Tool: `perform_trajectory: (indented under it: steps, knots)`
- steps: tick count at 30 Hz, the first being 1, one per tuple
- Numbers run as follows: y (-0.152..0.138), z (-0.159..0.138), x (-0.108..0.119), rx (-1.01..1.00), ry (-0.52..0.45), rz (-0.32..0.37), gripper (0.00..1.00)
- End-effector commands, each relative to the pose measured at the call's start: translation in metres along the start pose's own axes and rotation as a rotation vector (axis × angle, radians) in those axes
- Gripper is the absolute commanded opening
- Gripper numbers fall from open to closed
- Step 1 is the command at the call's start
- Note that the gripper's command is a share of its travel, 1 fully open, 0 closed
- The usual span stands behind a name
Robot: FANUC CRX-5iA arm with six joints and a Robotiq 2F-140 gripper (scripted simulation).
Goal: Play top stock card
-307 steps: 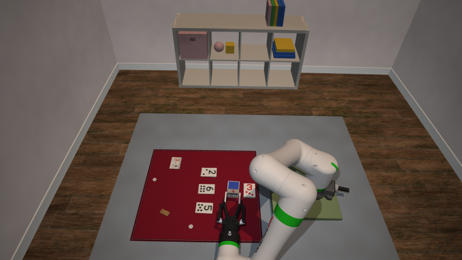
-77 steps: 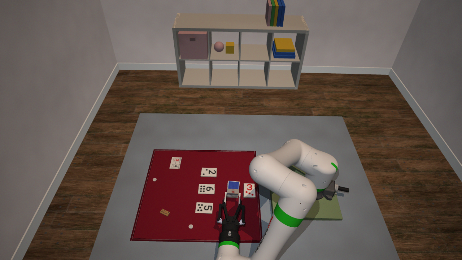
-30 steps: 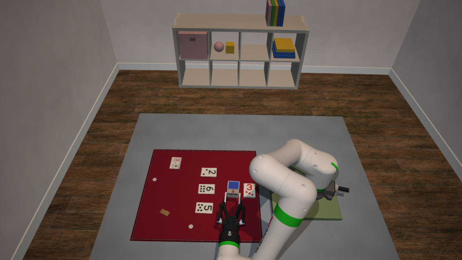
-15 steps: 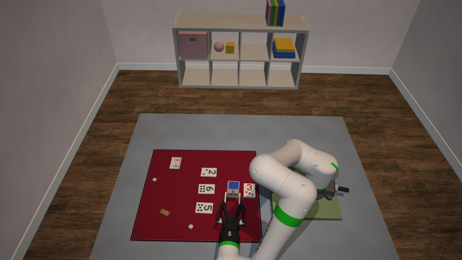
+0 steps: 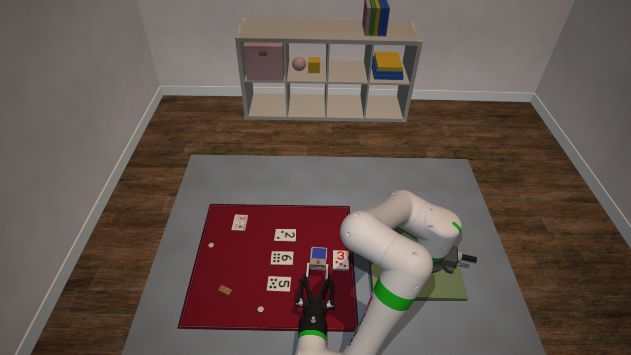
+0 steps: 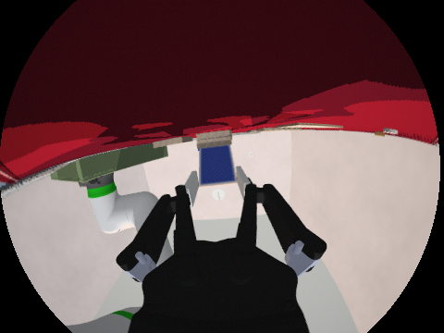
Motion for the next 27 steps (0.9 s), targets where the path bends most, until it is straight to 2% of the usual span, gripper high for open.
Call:
perform_trajectory:
  steps: [1,27]
  knots:
    - [-0.002,0.005,-0.002,0.009,-0.014,-0.001,0.43]
    - [-0.002,0.007,0.013,0.009,-0.014,-0.001,0.43]
Point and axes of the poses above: the point where the finger pads meet when closed, its own x axis back along the fingers, its own y axis across the jaws, z = x × y, the point moved 1 cm from there along x, back along the fingers, and after that the axes turned 1 degree about x, right-handed, at the moved point
